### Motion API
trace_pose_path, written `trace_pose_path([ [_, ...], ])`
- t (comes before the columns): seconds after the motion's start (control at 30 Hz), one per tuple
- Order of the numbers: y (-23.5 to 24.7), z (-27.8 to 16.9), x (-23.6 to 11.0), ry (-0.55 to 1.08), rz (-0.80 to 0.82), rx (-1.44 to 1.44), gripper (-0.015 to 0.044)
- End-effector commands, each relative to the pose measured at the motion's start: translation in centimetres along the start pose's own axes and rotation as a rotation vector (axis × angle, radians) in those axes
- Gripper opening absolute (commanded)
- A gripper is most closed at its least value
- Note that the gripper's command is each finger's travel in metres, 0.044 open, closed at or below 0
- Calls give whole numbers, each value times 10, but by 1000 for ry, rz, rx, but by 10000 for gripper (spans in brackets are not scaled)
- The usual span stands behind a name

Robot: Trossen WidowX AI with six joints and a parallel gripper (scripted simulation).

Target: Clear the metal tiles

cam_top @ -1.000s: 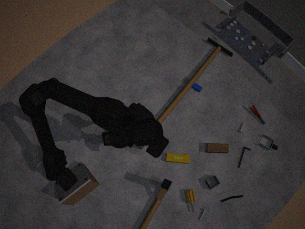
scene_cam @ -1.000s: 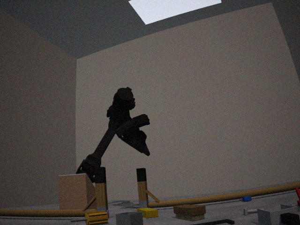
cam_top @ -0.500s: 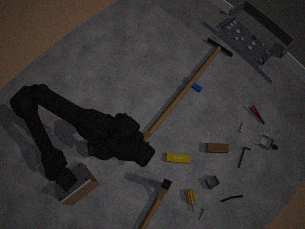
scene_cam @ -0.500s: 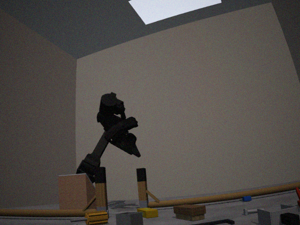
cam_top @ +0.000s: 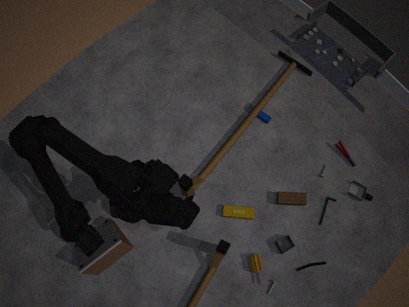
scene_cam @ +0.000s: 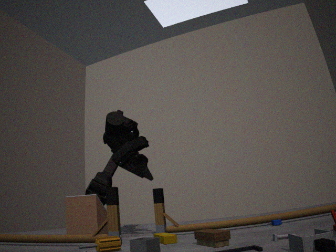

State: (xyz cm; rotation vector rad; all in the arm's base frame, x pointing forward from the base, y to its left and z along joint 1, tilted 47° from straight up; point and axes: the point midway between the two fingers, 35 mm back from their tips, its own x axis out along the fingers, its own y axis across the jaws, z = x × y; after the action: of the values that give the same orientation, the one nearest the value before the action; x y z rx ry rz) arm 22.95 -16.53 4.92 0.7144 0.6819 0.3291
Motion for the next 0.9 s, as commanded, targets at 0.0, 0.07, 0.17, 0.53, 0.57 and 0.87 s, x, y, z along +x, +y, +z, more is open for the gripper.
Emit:
trace_pose_path([
  [0.0,2,-7,9,-3,4,5,440],
  [0.07,2,-11,13,-4,4,5,440],
  [0.17,3,-16,20,-4,5,5,440],
  [0.53,1,-19,32,1,1,5,440],
  [0.57,0,-19,34,1,0,5,440],
  [0.87,-2,-19,48,6,-5,4,440],
])
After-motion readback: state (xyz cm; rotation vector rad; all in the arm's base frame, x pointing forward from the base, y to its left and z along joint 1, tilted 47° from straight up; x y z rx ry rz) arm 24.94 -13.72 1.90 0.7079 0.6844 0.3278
